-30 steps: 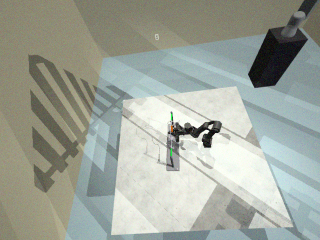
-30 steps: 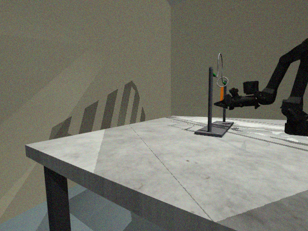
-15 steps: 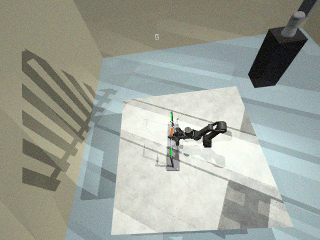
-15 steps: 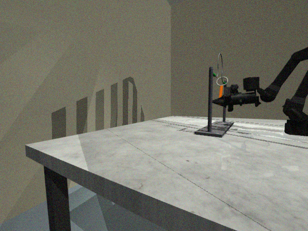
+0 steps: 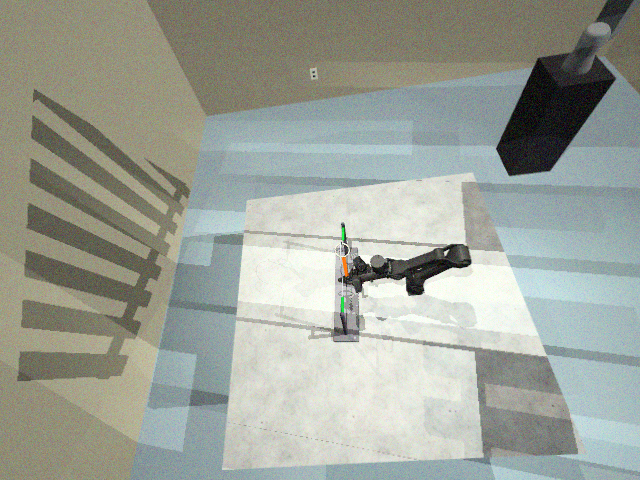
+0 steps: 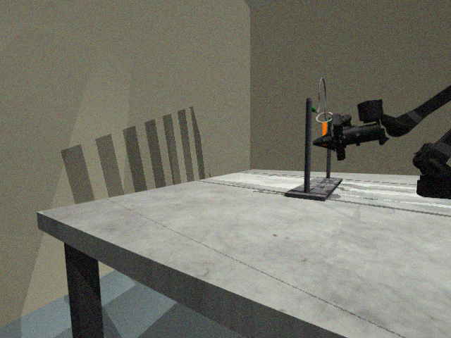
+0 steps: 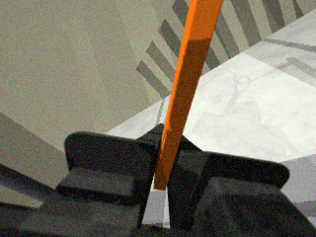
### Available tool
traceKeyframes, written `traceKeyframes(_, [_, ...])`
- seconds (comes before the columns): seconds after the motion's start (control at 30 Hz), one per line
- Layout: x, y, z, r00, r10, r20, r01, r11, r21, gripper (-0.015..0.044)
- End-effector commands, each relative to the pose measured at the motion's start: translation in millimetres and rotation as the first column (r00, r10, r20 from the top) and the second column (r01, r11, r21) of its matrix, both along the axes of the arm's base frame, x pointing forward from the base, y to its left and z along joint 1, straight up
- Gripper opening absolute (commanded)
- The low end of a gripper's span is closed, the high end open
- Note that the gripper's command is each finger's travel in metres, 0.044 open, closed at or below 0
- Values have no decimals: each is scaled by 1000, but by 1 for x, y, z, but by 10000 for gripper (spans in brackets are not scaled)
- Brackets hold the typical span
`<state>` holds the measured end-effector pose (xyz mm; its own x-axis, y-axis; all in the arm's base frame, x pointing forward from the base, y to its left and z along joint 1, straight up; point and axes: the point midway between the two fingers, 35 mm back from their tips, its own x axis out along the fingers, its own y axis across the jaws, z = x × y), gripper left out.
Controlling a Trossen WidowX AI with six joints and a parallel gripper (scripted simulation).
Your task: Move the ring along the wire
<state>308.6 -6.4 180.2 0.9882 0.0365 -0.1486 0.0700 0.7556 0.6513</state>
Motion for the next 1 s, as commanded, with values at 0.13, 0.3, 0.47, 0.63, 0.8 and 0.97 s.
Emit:
traceKeyframes(0.13, [-14, 20, 25, 995, 85, -47, -77, 983, 168, -150])
traceKeyframes(0.3, [-24, 30, 40, 986, 152, -72, -126, 952, 279, -150])
traceKeyframes(0.47, [-34, 38, 59, 969, 233, -84, -182, 899, 398, -150])
traceKeyframes(0.63, [-43, 43, 76, 949, 306, -79, -230, 840, 492, -150])
traceKeyframes(0.8, [-49, 46, 94, 932, 359, -53, -263, 768, 585, -150])
traceKeyframes(0.97, [-49, 49, 110, 931, 365, -13, -267, 704, 658, -150])
